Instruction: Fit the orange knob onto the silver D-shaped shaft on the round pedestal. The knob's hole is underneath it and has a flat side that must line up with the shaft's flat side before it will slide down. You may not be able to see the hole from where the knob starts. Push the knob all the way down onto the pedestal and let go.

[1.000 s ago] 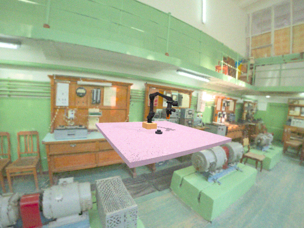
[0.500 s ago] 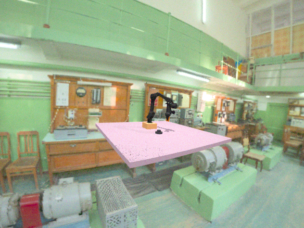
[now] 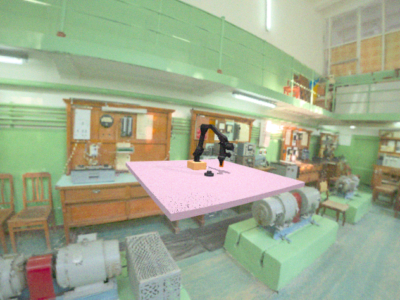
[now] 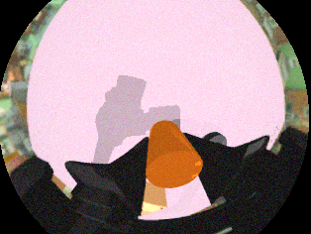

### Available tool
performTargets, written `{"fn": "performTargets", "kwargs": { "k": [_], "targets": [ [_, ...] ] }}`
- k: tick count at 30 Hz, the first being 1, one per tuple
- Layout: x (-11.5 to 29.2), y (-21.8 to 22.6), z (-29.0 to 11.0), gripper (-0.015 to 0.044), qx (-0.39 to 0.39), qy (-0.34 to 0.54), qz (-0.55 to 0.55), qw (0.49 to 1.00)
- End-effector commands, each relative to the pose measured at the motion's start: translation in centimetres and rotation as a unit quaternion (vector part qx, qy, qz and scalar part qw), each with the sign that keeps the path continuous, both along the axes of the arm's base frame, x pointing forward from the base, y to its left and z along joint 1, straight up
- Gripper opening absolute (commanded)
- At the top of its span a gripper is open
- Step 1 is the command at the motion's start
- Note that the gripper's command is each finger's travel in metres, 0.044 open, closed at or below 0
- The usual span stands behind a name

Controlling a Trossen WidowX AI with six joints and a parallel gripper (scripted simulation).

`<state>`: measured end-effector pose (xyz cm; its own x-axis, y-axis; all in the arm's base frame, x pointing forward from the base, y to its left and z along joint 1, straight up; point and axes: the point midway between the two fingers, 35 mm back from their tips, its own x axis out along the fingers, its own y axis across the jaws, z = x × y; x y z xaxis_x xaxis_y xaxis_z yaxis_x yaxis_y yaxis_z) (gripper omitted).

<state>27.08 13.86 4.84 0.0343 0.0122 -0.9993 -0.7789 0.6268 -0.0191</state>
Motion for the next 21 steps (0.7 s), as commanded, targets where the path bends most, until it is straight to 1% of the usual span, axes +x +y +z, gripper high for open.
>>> {"fn": "performTargets", "kwargs": {
  "k": [1,9,18,21],
  "targets": [
    [0.2,0.1,-2.7,0.0,0.002,0.001,0.002,1.0],
    [0.4,0.1,-6.4,0.0,0.002,0.002,0.002,1.0],
    [0.3,0.0,-6.8,0.0,0.001,0.003,0.002,1.0],
    [0.4,0.0,-6.5,0.0079,-0.001,0.003,0.0,1.0]
  ]
}}
